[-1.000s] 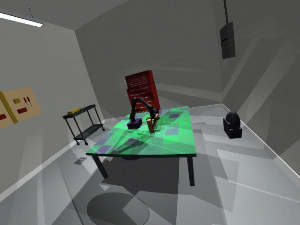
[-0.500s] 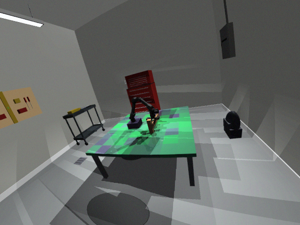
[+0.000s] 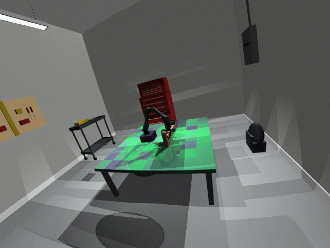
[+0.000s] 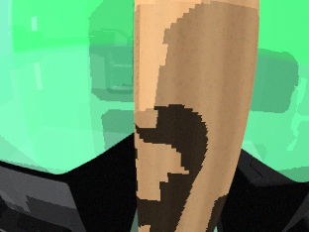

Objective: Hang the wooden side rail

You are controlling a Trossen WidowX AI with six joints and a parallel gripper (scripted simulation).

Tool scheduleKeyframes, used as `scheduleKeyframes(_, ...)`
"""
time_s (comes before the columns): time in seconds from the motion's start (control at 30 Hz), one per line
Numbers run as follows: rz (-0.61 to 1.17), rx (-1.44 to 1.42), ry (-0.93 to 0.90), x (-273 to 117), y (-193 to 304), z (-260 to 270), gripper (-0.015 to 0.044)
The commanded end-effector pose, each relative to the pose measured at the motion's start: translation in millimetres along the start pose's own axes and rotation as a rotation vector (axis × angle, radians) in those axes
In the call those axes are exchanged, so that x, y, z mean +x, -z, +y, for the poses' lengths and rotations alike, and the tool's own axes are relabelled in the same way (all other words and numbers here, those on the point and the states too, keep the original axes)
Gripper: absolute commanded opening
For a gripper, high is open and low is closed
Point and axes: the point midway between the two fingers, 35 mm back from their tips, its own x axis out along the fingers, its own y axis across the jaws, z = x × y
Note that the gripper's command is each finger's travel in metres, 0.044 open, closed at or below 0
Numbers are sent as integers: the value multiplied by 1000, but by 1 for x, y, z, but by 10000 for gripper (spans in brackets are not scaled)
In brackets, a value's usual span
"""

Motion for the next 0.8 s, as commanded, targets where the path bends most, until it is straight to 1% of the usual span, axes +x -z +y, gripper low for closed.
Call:
scheduleKeyframes(0.0,-1,0,19,-7,0,-4,0)
scheduleKeyframes(0.77,-1,0,19,-11,0,-4,0)
